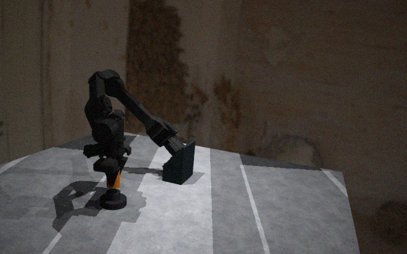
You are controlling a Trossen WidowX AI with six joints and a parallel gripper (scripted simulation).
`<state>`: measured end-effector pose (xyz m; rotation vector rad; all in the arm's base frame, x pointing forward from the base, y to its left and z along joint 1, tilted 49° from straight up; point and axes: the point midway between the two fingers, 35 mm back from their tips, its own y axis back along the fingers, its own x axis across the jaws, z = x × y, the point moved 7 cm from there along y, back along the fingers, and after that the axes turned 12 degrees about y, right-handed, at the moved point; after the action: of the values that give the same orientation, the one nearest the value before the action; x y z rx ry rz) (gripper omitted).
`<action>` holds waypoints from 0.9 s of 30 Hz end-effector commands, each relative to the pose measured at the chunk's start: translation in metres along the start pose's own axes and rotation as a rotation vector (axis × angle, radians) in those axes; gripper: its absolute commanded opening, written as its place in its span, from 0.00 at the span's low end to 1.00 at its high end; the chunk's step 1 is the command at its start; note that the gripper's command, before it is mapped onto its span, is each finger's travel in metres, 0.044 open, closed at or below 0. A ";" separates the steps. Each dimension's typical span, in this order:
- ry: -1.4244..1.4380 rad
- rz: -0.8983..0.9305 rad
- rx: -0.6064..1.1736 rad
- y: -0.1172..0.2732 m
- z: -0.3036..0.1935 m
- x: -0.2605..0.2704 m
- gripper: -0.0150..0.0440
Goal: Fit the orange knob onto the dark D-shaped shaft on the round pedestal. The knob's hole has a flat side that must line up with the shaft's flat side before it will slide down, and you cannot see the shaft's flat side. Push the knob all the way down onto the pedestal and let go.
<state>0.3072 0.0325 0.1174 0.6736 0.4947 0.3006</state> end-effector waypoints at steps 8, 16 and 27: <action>-0.014 0.003 -0.001 -0.003 0.000 -0.001 0.25; -0.018 0.003 -0.001 -0.011 0.000 0.000 0.25; -0.025 -0.001 0.006 -0.018 0.000 -0.001 0.25</action>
<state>0.3088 0.0178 0.1056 0.6823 0.4720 0.2886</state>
